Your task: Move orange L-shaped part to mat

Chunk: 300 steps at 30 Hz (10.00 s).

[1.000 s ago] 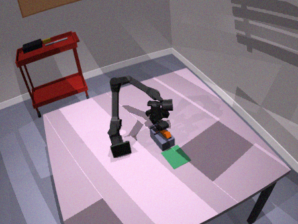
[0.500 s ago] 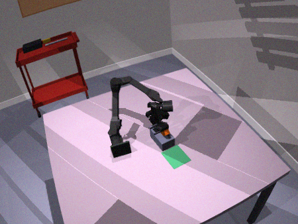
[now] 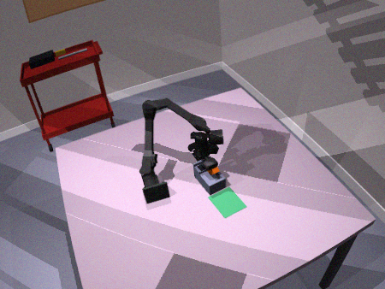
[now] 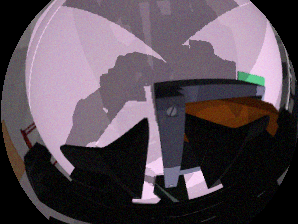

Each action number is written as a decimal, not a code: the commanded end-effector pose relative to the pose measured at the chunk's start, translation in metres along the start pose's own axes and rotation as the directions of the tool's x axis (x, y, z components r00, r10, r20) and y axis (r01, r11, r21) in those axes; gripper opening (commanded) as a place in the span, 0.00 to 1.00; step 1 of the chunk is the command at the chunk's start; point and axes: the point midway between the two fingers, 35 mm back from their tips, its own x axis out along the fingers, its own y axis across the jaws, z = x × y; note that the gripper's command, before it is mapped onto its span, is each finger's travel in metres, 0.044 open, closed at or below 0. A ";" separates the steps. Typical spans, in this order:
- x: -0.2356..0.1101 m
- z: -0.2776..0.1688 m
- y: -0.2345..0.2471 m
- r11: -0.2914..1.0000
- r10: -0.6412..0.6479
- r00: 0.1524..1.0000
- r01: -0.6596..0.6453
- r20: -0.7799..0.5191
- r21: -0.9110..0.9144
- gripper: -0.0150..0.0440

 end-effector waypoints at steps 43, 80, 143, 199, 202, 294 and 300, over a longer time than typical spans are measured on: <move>-0.105 -0.001 -0.003 1.000 -0.017 1.000 0.017 0.004 0.017 0.56; -0.110 0.008 -0.078 -0.009 -0.016 1.000 0.010 -0.010 1.000 0.73; -0.034 0.010 -0.080 0.001 -0.022 1.000 0.007 -0.007 1.000 0.39; -0.106 0.008 -0.078 -0.009 -0.016 1.000 0.010 -0.010 1.000 0.25; -0.111 0.008 -0.078 -0.009 -0.016 1.000 0.010 -0.010 1.000 0.25; -0.082 -0.008 -0.243 -0.006 -0.025 1.000 0.009 -0.009 1.000 0.25; -0.073 -0.008 -0.244 -0.006 -0.025 1.000 0.009 -0.009 1.000 0.25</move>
